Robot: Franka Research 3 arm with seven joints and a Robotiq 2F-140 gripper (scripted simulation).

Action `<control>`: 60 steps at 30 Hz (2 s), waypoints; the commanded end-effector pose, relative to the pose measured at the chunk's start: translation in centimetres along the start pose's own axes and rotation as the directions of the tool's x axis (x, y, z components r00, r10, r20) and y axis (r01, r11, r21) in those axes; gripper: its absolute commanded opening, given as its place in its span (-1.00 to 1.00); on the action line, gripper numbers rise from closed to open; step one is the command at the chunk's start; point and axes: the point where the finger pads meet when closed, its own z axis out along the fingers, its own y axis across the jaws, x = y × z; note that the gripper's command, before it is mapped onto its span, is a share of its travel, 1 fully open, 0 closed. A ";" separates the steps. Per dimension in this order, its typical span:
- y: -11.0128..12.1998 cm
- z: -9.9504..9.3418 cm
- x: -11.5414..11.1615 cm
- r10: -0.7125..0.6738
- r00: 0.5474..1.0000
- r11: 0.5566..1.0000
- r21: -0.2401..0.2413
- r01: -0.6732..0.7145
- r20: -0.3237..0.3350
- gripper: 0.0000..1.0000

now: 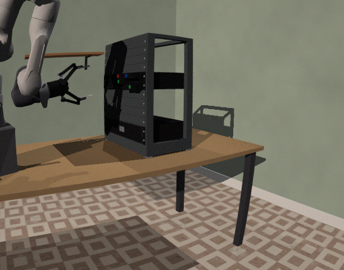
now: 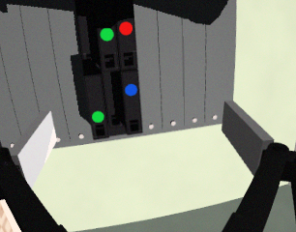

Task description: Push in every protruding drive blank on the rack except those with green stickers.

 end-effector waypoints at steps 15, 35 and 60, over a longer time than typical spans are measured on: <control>-0.2 0.1 0.6 -0.027 0.999 0.990 0.142 0.022 0.029 1.00; -2.0 7.5 3.5 -0.027 0.999 0.990 0.142 0.022 0.029 1.00; -3.4 13.5 5.9 -0.027 0.999 0.990 0.142 0.022 0.029 1.00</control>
